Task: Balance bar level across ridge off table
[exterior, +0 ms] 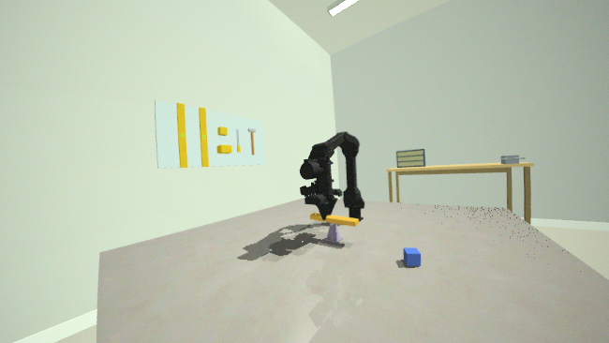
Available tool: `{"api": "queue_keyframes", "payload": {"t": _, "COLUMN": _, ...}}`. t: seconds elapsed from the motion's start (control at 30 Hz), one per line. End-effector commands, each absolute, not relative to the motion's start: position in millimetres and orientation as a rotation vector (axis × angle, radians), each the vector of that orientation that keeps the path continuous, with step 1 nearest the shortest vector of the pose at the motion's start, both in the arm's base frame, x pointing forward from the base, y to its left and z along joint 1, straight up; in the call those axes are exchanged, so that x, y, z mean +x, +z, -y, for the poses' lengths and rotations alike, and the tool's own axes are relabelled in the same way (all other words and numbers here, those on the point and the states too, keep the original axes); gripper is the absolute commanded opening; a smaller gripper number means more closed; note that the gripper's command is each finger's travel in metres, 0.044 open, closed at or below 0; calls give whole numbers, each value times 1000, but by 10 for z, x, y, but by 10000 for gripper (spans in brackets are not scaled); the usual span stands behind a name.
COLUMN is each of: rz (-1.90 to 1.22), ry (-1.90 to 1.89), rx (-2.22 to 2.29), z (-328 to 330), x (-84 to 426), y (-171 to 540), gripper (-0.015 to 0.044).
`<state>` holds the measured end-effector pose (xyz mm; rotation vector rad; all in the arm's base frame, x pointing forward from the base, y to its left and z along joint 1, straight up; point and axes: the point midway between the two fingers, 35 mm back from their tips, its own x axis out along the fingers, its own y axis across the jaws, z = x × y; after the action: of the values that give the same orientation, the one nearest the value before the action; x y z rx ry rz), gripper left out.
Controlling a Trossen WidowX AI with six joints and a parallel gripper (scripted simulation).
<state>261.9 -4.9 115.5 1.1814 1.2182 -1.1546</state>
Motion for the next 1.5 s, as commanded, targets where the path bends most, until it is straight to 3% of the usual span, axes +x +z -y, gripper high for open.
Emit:
{"api": "queue_keyframes", "payload": {"t": 0.0, "rz": -1213, "ry": -1158, "rx": 1185, "z": 51, "x": 2624, "y": 1152, "gripper": 0}}
{"api": "queue_keyframes", "payload": {"t": 1.47, "rz": -1213, "ry": -1158, "rx": 1185, "z": 50, "x": 2625, "y": 1115, "gripper": 0}}
